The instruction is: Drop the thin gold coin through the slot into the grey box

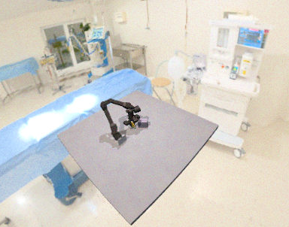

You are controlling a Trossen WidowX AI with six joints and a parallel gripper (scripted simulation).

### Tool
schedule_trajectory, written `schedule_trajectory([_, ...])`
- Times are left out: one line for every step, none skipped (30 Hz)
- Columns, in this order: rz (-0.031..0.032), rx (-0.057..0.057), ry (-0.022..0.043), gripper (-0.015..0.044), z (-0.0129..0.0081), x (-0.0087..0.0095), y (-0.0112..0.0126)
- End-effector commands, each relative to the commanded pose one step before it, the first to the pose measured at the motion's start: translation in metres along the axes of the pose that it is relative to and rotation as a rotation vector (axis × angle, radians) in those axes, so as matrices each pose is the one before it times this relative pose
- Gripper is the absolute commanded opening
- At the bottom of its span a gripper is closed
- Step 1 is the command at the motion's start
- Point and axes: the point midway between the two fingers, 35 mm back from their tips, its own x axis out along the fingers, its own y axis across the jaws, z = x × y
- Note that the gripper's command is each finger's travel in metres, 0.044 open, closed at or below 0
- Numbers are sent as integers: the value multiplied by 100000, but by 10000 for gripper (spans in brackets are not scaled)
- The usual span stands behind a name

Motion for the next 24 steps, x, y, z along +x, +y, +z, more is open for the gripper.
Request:
schedule_trajectory([118,479,478,134,-47,398,-49])
schedule_trajectory([0,0,0,108,0,0,0])
schedule_trajectory([0,0,0,82,0,0,0])
schedule_trajectory([0,0,0,56,0,0,0])
schedule_trajectory([0,0,0,29,0,0,0])
schedule_trajectory([0,0,0,3,0,0,0])
schedule_trajectory([0,0,0,0,0,0,0])
schedule_trajectory([0,0,0,0,0,0,0])
schedule_trajectory([0,0,0,0,0,0,0])
schedule_trajectory([0,0,0,0,0,0,0])
schedule_trajectory([0,0,0,0,0,0,0])
schedule_trajectory([0,0,0,0,0,0,0])
schedule_trajectory([0,0,0,0,0,0,0])
schedule_trajectory([0,0,0,0,0,0,0])
schedule_trajectory([0,0,0,0,0,0,0])
schedule_trajectory([0,0,0,0,0,0,0])
schedule_trajectory([71,-140,-96,0,10,-25,18])
schedule_trajectory([213,-418,-289,0,31,-75,54])
schedule_trajectory([353,-695,-485,0,52,-125,89])
schedule_trajectory([425,-842,-594,0,65,-153,108])
schedule_trajectory([421,-839,-598,0,67,-153,107])
schedule_trajectory([299,-592,-444,0,53,-155,84])
schedule_trajectory([54,-93,-117,0,21,-150,37])
schedule_trajectory([-27,71,-5,0,9,-141,19])
